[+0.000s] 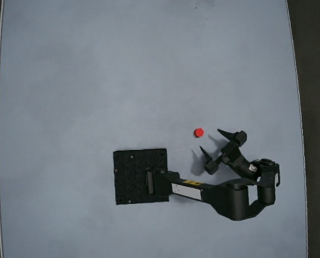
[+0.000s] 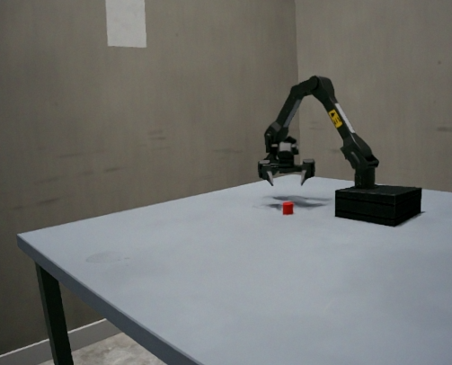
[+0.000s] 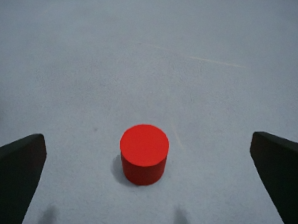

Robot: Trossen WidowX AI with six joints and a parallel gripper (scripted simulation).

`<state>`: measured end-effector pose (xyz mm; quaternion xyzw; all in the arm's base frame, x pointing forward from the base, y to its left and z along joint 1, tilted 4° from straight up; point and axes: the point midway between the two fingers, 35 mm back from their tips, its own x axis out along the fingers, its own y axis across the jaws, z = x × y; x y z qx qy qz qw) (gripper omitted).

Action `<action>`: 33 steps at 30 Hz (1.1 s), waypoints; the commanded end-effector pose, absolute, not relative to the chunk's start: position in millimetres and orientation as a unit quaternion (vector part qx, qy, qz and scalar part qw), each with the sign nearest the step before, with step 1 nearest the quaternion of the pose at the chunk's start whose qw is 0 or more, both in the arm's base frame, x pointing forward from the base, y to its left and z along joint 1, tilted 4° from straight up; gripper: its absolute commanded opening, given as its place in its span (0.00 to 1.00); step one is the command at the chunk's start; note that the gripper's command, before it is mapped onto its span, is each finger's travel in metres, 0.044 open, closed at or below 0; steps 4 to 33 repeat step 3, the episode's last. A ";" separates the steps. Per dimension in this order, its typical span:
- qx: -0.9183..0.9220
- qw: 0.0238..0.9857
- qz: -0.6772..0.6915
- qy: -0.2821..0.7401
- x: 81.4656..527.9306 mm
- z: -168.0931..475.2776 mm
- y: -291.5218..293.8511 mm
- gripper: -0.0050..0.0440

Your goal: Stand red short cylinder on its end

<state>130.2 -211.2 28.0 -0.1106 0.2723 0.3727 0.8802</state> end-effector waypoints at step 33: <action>-0.125 0.879 0.370 0.275 129.7 33.1 -214.5 1.00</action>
